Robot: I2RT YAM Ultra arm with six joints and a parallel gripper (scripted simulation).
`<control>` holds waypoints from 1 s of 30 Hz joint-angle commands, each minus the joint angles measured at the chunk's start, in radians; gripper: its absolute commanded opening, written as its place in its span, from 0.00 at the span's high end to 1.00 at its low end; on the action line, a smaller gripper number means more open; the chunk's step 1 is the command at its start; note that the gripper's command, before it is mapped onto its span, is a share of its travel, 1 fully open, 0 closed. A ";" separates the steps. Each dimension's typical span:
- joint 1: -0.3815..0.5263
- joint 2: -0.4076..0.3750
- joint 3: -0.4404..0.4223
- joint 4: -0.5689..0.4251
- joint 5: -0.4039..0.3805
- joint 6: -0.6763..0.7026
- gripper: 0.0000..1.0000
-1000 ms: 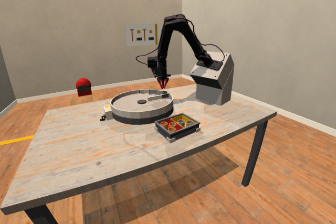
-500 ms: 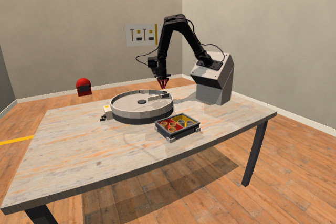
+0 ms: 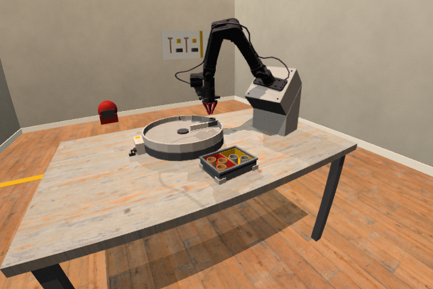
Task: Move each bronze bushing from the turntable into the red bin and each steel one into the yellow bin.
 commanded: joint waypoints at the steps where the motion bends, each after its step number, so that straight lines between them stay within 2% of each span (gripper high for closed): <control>1: -0.025 0.014 0.025 -0.004 -0.006 -0.009 0.86; 30: -0.031 0.010 0.021 -0.006 -0.009 -0.012 0.86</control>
